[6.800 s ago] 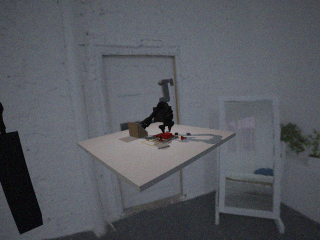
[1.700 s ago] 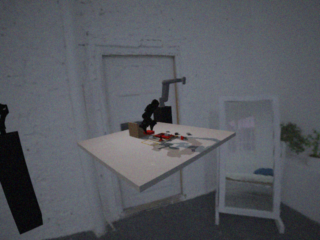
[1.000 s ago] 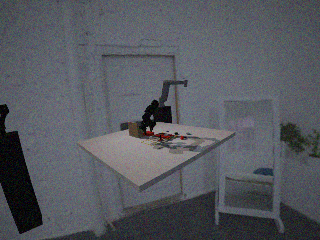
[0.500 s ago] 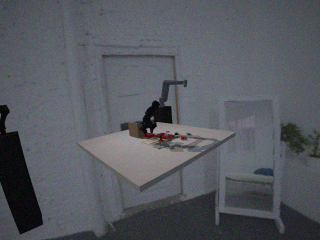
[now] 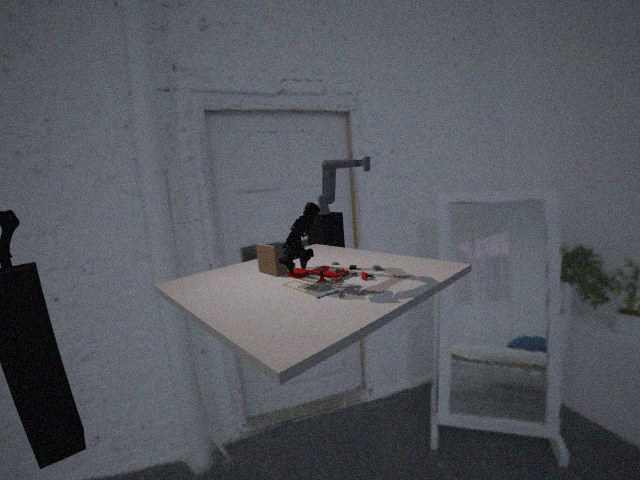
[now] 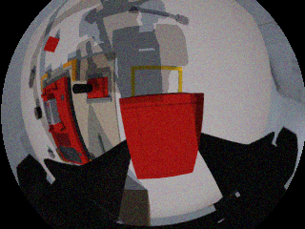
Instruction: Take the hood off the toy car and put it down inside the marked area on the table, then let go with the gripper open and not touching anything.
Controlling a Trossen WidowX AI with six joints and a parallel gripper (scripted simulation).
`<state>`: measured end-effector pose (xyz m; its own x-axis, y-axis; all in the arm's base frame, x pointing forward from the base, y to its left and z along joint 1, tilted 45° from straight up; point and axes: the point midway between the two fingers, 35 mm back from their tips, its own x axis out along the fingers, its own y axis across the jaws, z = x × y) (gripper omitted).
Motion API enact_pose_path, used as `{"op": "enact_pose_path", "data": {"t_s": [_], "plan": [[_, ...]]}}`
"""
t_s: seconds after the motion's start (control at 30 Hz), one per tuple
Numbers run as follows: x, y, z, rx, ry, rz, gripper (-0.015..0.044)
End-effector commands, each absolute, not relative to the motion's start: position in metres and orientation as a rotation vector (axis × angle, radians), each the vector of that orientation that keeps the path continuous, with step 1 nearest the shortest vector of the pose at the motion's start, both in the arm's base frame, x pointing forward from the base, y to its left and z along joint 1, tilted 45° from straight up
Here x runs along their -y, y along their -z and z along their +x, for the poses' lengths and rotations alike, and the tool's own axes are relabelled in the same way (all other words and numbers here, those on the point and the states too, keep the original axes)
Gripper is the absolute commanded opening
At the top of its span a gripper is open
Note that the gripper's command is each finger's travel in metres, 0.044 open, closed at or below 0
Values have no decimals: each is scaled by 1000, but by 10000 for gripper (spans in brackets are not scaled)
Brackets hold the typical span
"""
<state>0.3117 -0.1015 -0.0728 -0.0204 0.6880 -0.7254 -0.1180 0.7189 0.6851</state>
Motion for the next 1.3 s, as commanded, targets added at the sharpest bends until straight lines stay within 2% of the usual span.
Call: {"op": "enact_pose_path", "data": {"t_s": [0.0,1.27], "plan": [[98,76,311,-1461,-684,506,0],[76,97,308,-1460,-687,508,0]]}}
